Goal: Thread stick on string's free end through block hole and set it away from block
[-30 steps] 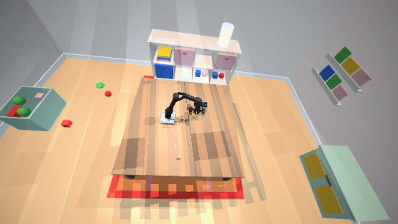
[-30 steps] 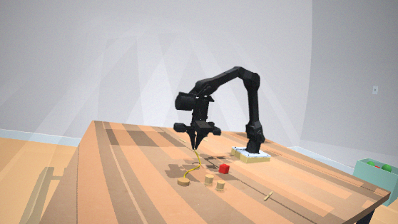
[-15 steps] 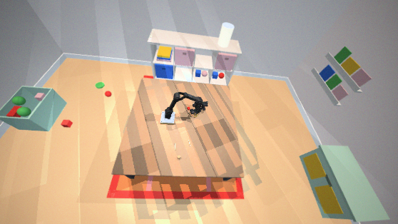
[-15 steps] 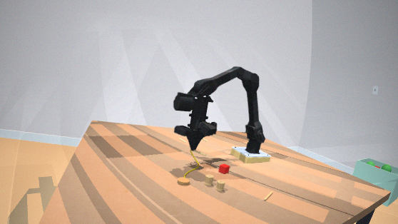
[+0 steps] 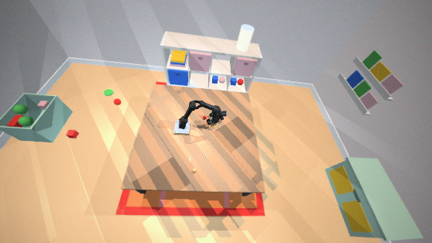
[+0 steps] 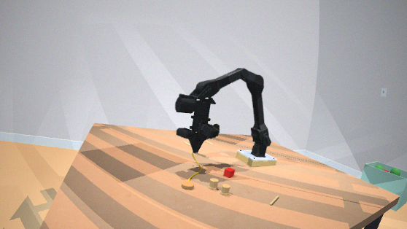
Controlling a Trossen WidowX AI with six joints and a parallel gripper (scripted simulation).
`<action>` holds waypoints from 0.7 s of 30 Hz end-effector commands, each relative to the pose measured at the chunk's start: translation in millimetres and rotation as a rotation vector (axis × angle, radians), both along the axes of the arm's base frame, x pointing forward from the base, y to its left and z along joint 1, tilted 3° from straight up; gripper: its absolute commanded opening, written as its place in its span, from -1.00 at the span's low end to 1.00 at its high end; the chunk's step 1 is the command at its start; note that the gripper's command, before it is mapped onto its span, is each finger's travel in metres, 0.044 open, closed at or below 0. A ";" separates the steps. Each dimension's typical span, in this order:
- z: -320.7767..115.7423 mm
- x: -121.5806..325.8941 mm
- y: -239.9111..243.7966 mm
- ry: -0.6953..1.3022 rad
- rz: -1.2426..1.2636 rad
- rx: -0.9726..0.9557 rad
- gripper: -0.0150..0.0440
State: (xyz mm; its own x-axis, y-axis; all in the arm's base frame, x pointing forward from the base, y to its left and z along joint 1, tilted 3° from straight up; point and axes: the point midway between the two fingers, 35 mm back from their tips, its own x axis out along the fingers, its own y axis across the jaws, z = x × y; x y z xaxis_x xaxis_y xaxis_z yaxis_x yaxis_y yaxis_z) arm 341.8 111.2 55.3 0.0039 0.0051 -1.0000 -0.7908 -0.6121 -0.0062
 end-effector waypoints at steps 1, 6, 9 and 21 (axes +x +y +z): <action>-1.6 2.9 -4.5 0.005 0.004 -0.006 -0.49; -1.6 7.1 -9.4 0.005 0.004 -0.007 -0.49; -1.6 9.6 -12.4 0.004 0.004 -0.007 -0.49; -1.6 19.3 -24.7 0.003 0.003 -0.009 -0.49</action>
